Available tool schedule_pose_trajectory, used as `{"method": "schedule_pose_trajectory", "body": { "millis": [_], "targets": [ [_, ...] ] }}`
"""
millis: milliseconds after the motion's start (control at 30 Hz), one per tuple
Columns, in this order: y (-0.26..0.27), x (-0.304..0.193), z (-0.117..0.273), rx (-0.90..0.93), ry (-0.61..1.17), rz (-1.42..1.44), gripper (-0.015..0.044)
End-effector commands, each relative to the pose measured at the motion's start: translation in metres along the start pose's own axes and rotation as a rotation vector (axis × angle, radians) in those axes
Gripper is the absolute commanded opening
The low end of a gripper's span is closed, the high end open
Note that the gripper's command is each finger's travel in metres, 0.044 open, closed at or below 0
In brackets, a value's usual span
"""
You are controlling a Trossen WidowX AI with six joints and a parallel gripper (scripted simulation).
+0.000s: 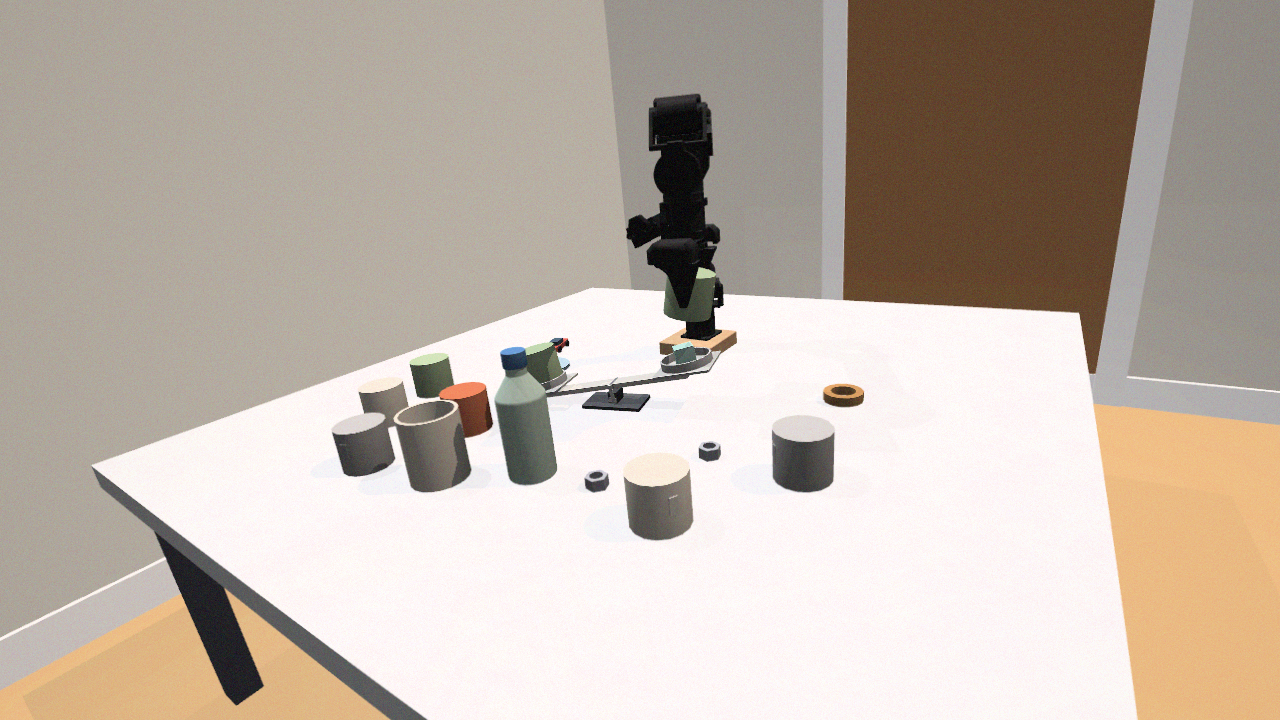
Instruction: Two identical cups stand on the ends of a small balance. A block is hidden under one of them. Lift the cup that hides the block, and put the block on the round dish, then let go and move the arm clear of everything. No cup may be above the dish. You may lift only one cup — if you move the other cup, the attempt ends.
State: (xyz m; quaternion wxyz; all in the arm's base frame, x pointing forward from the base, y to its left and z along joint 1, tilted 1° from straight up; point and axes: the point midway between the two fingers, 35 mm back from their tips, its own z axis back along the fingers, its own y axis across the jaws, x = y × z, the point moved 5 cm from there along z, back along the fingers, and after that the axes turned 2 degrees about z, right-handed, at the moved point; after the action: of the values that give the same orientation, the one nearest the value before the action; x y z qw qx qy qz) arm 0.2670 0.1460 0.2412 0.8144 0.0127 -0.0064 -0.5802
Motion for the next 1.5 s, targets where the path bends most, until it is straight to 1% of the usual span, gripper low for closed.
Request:
{"method": "schedule_pose_trajectory", "body": {
  "millis": [0,267,500,767,967,1200,1467],
  "targets": [
    [0.000,0.000,0.000,0.001,0.000,0.000,0.0000],
    [0.001,-0.005,-0.004,0.002,0.001,0.000,0.0000],
    [-0.002,-0.059,-0.045,0.007,0.007,-0.001,0.0000],
    [-0.023,-0.114,-0.090,0.010,0.015,-0.003,0.0000],
    [-0.023,-0.115,-0.098,0.010,0.015,-0.003,0.0000],
    [-0.023,-0.115,-0.129,0.010,0.015,-0.003,0.0000],
    [-0.023,-0.115,-0.135,0.010,0.015,-0.003,0.0000]
  ]
}}
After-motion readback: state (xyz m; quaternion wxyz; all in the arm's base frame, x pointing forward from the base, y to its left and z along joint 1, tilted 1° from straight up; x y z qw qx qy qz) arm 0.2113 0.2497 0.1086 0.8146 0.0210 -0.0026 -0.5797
